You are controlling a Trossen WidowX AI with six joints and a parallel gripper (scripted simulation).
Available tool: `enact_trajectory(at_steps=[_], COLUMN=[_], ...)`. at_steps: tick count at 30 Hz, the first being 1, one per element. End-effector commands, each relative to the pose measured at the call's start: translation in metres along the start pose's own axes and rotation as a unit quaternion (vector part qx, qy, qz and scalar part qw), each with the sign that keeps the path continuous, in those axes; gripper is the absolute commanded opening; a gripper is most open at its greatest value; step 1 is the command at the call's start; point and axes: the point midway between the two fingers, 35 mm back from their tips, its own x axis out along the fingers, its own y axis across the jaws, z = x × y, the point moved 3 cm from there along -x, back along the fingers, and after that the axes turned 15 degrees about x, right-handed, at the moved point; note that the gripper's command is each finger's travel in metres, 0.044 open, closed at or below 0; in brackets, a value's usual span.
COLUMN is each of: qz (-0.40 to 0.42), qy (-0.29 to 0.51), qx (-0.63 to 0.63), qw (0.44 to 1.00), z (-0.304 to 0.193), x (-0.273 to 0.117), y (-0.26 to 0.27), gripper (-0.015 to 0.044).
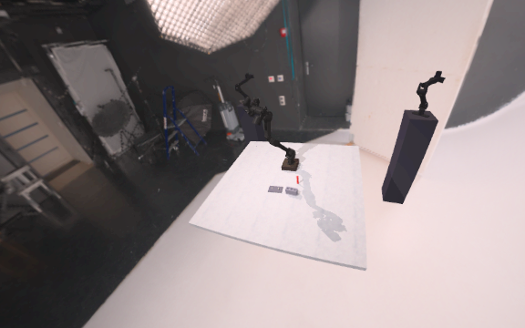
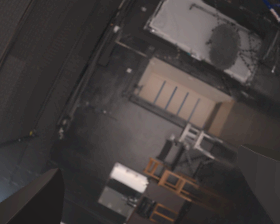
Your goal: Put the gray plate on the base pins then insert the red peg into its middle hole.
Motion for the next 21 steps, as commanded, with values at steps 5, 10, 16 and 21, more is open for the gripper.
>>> enact_trajectory(at_steps=[5,10,16,21], qz=[0.025,0.079,0.16,0.246], qy=[-0.016,-0.086,-0.149,-0.21], qx=[0.035,0.131,0.226,0.295], qw=[0.999,0.985,0.949,0.899], z=[0.024,0.09,0.16,0.222], x=[0.005,0.005,-0.013,-0.047], y=[0.006,0.02,0.035,0.048], gripper=[0.044,0.044,0.044,0.044])
